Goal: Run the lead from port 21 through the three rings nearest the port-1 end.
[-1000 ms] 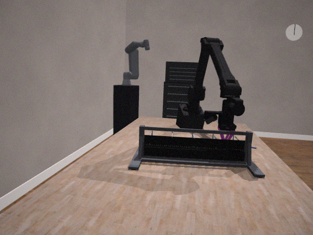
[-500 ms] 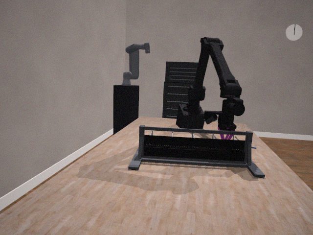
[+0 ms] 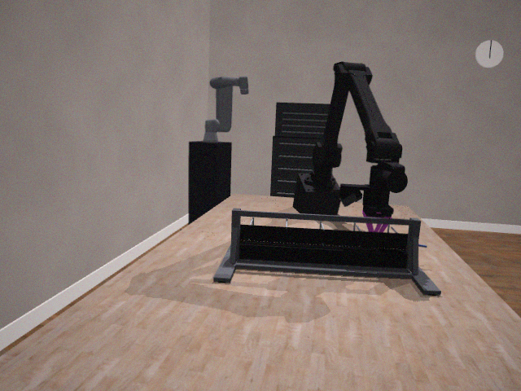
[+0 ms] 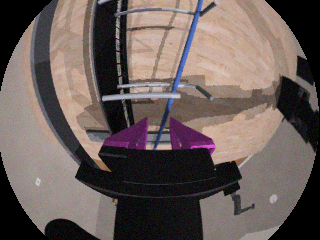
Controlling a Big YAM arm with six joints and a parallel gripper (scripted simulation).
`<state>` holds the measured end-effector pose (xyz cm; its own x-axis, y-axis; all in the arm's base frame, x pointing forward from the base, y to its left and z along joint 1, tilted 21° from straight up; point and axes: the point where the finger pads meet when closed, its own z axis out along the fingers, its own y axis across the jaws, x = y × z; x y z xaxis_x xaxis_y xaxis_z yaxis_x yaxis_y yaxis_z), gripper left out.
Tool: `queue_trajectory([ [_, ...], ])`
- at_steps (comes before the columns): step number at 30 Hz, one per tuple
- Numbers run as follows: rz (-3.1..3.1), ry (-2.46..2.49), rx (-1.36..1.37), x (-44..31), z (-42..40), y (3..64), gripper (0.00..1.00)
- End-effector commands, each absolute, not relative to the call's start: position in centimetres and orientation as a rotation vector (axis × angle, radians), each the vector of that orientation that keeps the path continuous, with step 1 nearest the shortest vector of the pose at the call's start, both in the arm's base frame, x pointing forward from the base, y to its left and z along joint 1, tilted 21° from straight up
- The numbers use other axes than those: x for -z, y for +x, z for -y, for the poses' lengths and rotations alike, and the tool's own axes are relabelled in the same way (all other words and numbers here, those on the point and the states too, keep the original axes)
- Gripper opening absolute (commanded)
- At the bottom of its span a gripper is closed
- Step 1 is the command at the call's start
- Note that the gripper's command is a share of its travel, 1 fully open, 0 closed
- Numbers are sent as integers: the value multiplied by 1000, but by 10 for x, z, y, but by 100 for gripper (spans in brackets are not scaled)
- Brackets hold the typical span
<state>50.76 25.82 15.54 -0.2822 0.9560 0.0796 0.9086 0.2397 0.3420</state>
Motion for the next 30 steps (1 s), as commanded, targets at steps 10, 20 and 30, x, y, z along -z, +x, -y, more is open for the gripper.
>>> queue_trajectory([
  [10, -2300, 1746, -607, -231, -257, 518, 33],
  [20, -2300, 1745, -609, -257, -251, 508, 33],
  [30, -2300, 1744, -611, -277, -248, 500, 33],
])
